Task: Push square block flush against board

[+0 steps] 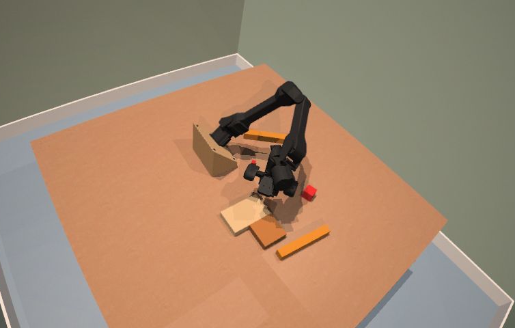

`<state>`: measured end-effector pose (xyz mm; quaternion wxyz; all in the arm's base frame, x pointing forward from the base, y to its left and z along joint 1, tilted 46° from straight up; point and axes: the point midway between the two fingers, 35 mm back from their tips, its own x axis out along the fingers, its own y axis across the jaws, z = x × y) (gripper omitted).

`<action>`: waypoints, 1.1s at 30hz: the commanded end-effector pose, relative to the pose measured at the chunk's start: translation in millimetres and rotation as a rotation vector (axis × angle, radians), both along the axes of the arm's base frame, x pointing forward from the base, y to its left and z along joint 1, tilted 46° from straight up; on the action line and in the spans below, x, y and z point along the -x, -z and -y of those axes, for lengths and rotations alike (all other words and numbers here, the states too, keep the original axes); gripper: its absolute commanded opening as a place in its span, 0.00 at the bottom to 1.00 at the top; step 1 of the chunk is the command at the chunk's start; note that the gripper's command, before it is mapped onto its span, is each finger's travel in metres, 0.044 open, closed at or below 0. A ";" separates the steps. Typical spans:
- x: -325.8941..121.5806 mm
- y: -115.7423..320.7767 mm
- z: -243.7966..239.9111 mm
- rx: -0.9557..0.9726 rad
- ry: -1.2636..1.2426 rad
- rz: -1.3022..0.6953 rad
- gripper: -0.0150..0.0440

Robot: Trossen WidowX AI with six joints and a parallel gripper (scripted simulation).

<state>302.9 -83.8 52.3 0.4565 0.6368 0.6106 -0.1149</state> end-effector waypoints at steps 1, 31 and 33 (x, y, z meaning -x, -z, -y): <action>10.1 10.7 4.6 0.027 -0.094 0.074 0.25; 71.2 53.4 28.1 0.204 -0.708 0.653 0.25; 67.8 62.5 20.0 0.205 -0.708 0.653 0.25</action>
